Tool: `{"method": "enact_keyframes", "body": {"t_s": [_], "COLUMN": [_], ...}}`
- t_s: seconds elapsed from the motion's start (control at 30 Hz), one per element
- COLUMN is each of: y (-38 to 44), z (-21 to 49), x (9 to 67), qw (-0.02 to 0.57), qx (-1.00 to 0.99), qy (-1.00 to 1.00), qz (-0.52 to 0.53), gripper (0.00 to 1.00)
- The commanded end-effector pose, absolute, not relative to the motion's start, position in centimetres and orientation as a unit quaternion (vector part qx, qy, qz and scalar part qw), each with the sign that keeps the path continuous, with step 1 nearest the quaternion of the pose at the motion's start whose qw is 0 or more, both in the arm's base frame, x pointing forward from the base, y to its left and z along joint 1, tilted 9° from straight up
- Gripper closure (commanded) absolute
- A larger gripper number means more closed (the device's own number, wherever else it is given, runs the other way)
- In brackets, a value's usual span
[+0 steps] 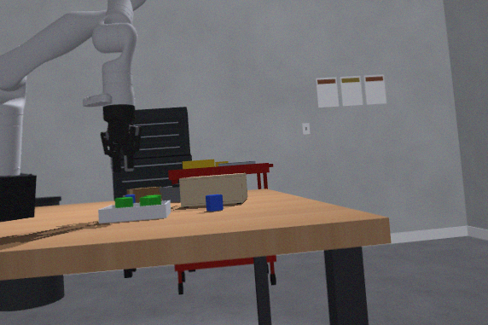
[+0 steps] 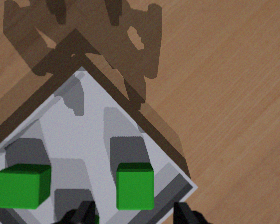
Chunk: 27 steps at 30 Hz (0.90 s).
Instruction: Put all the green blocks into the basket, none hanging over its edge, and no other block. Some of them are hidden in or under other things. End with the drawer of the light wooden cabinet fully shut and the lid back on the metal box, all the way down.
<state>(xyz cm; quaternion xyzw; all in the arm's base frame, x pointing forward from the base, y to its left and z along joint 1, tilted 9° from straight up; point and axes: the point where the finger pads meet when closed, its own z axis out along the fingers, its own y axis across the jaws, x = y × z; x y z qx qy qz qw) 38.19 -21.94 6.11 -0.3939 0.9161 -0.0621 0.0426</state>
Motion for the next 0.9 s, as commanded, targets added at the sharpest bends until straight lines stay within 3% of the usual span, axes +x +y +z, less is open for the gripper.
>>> {"method": "enact_keyframes", "body": {"t_s": [0.0,0.87], "y": [-21.8,-21.4], "z": [7.6,12.5], "x": [38.1,37.5], "qw": [0.043,0.043], "qx": [-0.394,-0.394], "qy": [0.916,0.916], "qz": [-0.062,-0.062], "gripper": [0.46,0.46]}}
